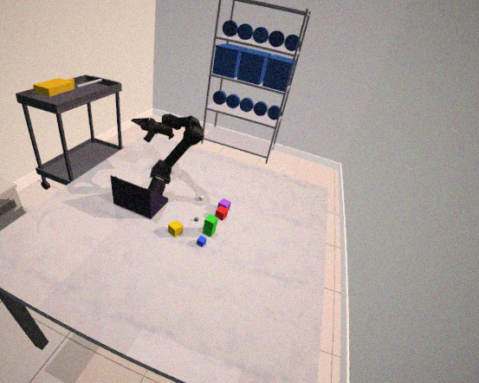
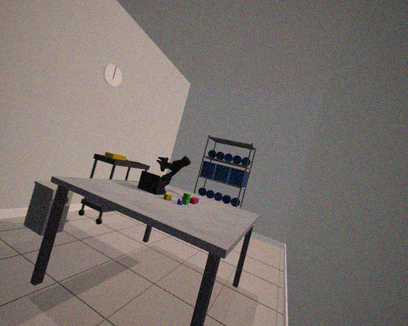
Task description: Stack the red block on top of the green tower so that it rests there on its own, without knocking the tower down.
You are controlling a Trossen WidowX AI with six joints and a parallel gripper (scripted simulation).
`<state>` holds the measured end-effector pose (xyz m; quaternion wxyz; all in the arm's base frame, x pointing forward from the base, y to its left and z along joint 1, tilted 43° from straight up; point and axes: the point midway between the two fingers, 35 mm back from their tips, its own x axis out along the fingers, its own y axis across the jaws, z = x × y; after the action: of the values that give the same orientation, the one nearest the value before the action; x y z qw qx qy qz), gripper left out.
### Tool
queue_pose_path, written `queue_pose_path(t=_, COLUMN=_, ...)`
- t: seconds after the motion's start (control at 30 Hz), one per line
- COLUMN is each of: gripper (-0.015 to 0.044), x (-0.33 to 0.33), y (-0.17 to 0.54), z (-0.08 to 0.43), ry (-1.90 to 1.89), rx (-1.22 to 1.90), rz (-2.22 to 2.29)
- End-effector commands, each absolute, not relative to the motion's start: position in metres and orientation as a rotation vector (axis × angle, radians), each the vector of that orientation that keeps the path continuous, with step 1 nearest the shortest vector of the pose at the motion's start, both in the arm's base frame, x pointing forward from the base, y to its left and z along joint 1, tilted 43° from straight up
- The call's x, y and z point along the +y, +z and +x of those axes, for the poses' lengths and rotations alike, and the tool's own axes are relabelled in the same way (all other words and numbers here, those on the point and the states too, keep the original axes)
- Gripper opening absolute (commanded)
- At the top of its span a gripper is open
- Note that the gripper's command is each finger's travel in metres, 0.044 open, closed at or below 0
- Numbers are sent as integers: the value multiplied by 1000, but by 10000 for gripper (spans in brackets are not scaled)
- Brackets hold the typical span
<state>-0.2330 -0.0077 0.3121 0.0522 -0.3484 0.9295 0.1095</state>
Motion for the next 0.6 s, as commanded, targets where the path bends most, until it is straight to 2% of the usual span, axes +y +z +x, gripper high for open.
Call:
queue_pose_path(t=0.0, gripper=426, x=-7, y=312, z=-233, ry=337, rx=2827, rz=-1056)
queue_pose_path(t=0.03, gripper=440, x=-6, y=312, z=-234, ry=349, rx=2829, rz=-1046)
queue_pose_path(t=0.57, gripper=440, x=99, y=311, z=-233, ry=894, rx=2794, rz=-478)
